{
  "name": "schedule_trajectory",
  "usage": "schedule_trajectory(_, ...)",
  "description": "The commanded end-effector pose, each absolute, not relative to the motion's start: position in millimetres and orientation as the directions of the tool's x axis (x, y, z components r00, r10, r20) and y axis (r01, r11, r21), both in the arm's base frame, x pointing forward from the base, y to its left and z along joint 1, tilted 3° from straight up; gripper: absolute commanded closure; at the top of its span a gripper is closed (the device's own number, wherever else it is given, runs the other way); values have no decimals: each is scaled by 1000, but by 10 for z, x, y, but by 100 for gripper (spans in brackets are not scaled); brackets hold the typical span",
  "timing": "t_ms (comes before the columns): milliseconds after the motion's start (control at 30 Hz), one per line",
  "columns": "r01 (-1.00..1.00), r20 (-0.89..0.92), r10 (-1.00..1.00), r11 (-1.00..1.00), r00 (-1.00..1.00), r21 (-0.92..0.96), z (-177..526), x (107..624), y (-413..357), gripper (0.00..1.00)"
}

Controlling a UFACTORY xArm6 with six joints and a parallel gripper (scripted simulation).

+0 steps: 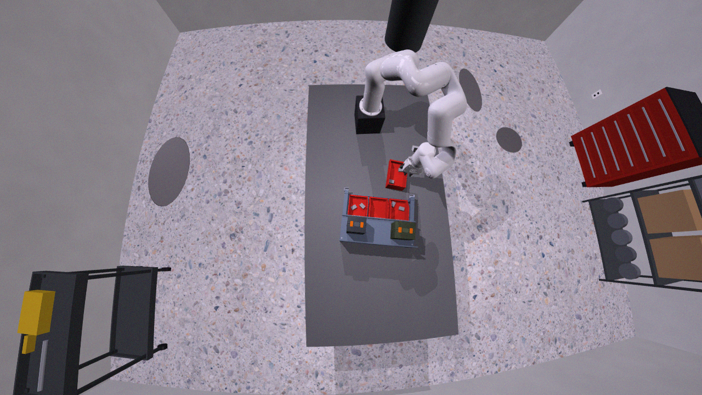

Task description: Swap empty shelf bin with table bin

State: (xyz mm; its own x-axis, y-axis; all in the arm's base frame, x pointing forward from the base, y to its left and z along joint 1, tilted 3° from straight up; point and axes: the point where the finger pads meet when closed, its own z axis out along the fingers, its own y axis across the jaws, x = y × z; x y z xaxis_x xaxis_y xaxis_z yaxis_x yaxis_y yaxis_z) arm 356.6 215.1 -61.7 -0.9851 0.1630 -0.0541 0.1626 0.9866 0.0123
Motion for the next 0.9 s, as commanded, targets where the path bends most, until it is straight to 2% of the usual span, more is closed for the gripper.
schedule_trajectory(0, 162, -56, 163, 987, -985, 14, -606, 3576, 2158, 74)
schedule_trajectory(867, 162, -56, 163, 987, -985, 14, -797, 3587, 2159, 74)
